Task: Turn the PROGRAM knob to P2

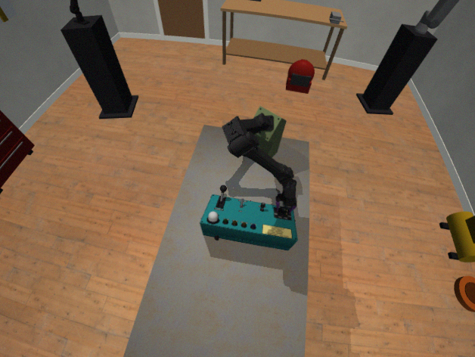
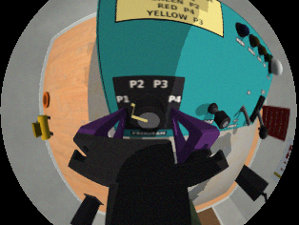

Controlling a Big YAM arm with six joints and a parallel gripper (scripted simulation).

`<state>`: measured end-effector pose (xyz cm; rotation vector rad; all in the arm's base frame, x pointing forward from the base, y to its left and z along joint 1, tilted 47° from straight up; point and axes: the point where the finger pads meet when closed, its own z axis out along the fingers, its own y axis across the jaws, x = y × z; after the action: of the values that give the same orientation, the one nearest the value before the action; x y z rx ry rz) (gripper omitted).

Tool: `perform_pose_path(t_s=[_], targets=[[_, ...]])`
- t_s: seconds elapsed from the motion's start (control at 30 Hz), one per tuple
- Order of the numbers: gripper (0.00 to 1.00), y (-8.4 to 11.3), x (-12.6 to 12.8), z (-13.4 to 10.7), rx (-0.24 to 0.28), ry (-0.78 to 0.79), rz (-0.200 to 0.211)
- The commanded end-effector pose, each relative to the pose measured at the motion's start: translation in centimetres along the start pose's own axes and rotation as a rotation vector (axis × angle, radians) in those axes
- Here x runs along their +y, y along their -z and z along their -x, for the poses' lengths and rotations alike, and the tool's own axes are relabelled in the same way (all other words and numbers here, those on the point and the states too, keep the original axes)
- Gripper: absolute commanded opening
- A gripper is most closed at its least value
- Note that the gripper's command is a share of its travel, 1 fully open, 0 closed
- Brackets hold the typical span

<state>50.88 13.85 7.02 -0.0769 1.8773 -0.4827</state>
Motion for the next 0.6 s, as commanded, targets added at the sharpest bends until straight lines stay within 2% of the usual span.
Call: perform_pose_path(t_s=[0.0, 0.57], targets=[[0.70, -0.35, -0.02, 0.17, 0.000, 0.009, -0.001], [0.70, -0.15, -0.22, -0.27, 0.000, 0.009, -0.002]])
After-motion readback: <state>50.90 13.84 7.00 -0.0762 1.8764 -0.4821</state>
